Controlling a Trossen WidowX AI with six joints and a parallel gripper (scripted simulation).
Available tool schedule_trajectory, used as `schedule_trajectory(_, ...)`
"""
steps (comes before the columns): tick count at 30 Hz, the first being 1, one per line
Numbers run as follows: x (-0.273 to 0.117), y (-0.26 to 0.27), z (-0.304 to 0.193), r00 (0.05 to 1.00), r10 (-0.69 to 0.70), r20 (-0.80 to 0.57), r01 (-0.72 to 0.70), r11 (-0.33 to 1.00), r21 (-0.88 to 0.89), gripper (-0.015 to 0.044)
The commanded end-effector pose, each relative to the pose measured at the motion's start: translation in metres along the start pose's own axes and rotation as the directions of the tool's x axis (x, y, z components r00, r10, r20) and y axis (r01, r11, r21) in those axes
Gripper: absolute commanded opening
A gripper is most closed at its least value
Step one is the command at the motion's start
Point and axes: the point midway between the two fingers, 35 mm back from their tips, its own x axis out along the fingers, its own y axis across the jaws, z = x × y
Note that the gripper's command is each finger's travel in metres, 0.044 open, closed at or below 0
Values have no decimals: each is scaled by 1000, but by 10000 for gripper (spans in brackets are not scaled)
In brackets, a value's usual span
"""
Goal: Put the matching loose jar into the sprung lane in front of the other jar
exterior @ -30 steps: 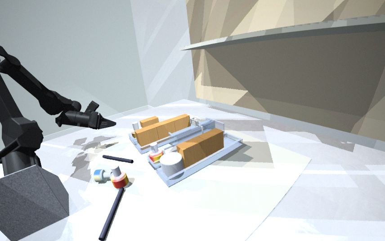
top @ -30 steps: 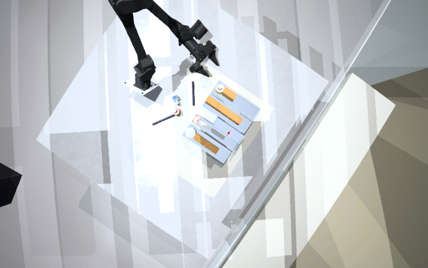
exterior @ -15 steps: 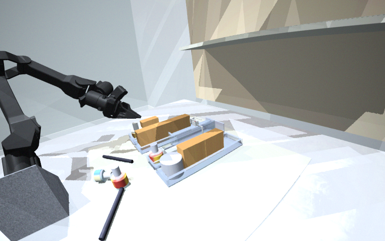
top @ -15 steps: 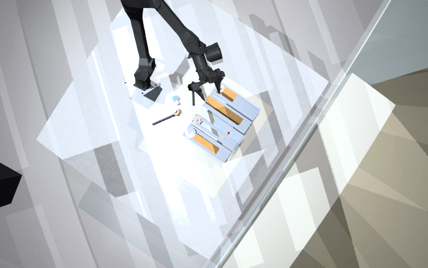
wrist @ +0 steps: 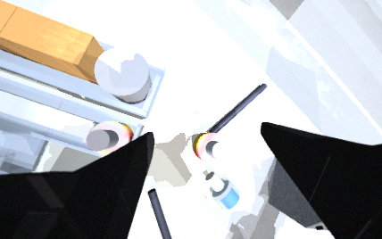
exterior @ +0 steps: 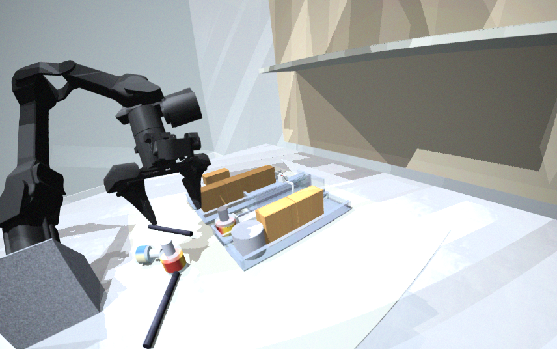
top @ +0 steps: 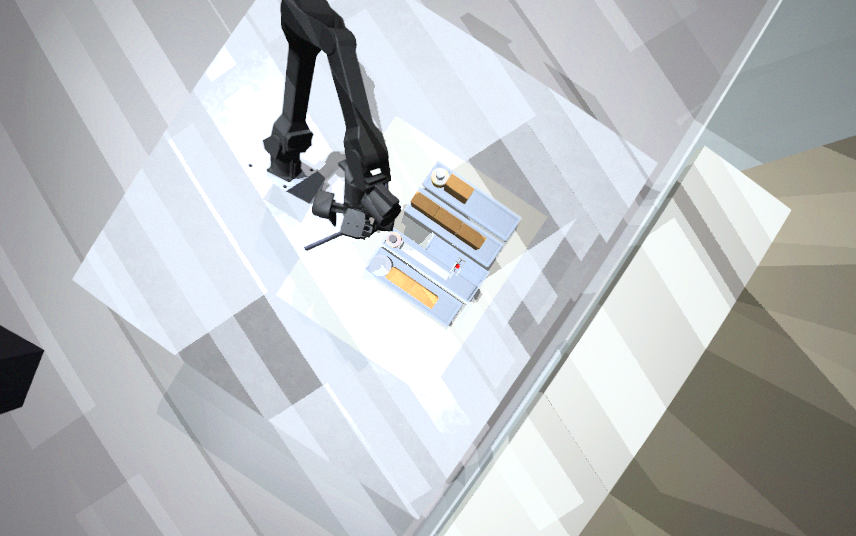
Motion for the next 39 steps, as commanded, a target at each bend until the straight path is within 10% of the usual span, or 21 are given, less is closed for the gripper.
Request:
schedule_trajectory(1,6,-26,-3,973,31,-228,15,981,194,440)
schedule_trajectory(7,-1,-37,-8,871,202,-448,13,901,433,440)
schedule_trajectory(39,56,-22,-38,869,204,-450,12,901,433,440)
